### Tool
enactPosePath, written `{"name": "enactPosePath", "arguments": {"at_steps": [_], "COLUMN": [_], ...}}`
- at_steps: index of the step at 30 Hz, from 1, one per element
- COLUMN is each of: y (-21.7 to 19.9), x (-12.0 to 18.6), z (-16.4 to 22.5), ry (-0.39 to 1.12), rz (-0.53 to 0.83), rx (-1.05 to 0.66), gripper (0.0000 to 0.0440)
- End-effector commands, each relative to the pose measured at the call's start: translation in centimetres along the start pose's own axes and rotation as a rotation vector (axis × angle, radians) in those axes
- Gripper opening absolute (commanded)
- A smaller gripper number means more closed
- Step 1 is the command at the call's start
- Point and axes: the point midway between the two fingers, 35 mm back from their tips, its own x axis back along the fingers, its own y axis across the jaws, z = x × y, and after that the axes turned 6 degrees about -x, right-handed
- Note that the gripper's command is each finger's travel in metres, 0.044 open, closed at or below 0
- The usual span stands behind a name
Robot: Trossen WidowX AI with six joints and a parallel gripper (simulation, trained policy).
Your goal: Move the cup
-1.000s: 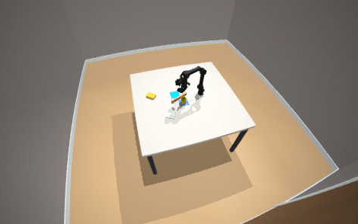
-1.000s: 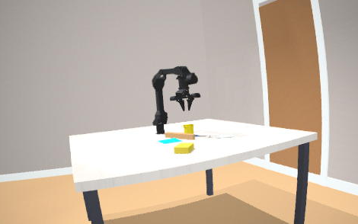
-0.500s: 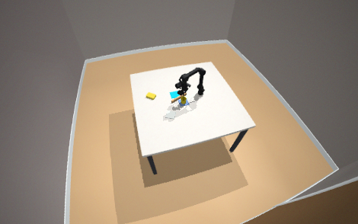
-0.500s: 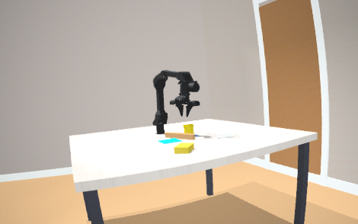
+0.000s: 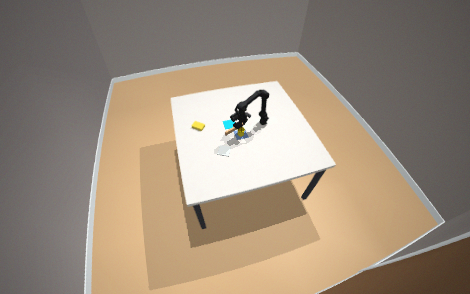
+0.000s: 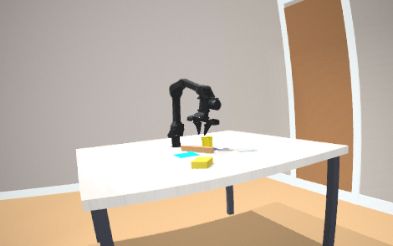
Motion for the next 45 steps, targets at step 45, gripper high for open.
{"name": "enactPosePath", "arguments": {"at_steps": [45], "y": [0.5], "x": [-1.4], "z": [-2.0], "ry": [-0.025], "rz": [-0.106], "rx": [0.004], "gripper": [0.001]}}
